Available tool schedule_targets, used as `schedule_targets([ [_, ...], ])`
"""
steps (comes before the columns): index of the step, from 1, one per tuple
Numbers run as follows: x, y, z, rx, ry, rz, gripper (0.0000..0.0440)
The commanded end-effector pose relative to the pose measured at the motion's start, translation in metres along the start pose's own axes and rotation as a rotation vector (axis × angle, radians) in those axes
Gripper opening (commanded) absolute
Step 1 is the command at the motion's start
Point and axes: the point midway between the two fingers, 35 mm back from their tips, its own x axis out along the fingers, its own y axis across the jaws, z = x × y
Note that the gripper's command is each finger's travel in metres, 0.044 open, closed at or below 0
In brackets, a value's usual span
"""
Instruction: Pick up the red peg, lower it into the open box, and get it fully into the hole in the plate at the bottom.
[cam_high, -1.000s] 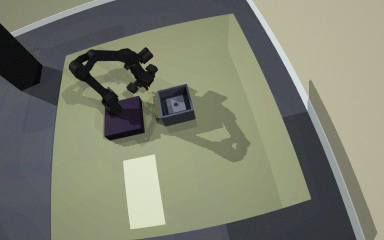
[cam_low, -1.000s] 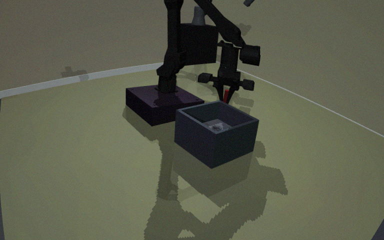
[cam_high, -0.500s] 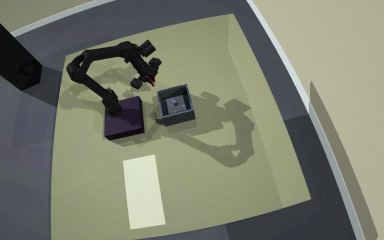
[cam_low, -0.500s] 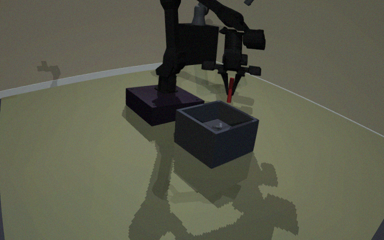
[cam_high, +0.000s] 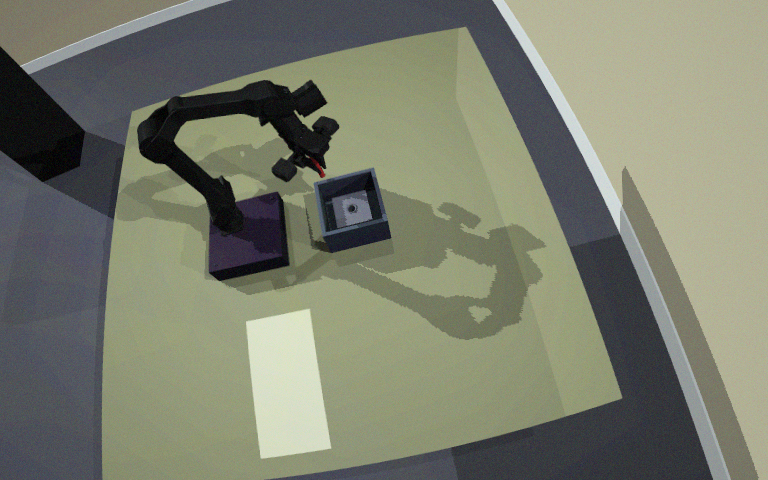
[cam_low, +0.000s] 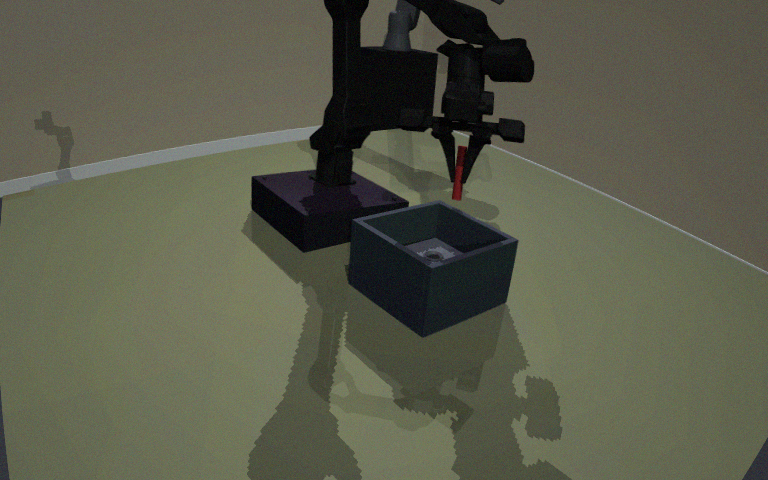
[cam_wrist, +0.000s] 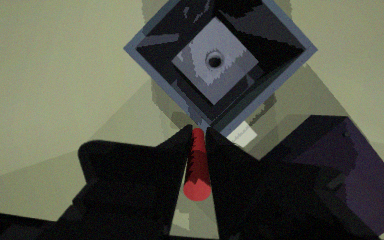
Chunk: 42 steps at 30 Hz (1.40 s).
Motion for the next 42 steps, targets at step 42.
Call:
schedule_targets([
  [42,0.095,-0.015,0.090,0.067,0.061,-0.102,0.0174],
])
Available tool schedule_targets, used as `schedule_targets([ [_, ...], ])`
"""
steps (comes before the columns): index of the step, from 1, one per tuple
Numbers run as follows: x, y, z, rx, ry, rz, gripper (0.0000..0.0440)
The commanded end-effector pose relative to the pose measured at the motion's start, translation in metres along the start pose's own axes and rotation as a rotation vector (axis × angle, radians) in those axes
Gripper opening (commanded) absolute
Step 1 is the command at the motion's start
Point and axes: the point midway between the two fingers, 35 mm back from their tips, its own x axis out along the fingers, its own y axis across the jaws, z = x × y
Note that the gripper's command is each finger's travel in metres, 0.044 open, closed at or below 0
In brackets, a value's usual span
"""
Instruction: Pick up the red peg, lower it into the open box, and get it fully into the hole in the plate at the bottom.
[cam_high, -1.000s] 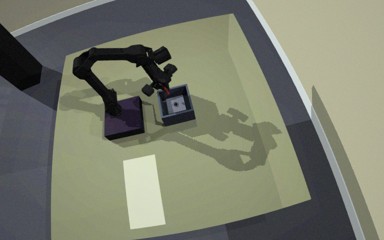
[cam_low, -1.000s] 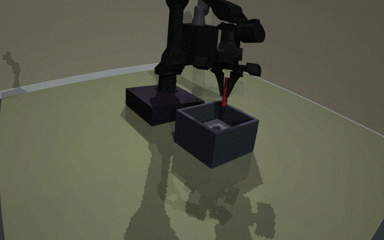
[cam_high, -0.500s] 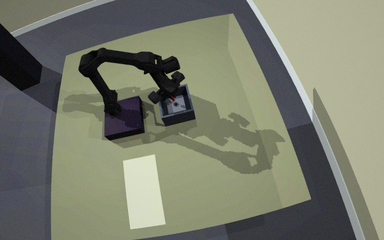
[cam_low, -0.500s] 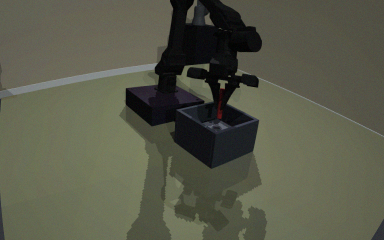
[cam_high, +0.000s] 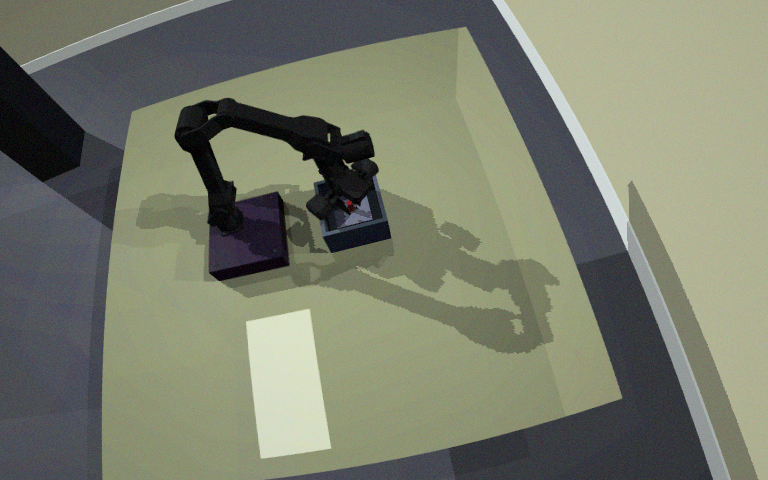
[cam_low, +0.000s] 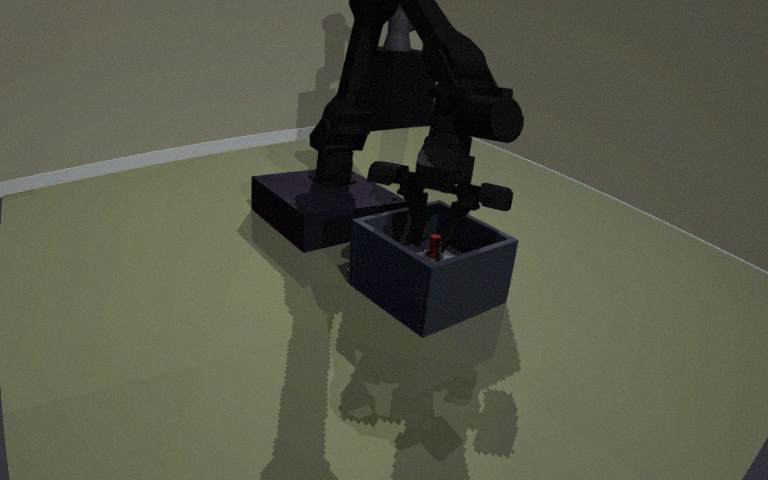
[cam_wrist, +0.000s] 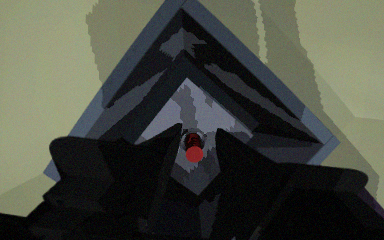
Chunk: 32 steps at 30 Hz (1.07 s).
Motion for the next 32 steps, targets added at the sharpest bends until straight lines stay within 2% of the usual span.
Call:
schedule_targets([
  [1,0.003,0.005,0.008,-0.015,-0.002,0.000,0.0197],
  [11,0.005,0.020,0.039,-0.037,-0.043,0.018,0.0440],
  [24,-0.007,0.035,0.086,-0.013,-0.162,0.078,0.0440],
  [32,-0.007,0.036,0.087,-0.012,-0.166,0.080,0.0440],
])
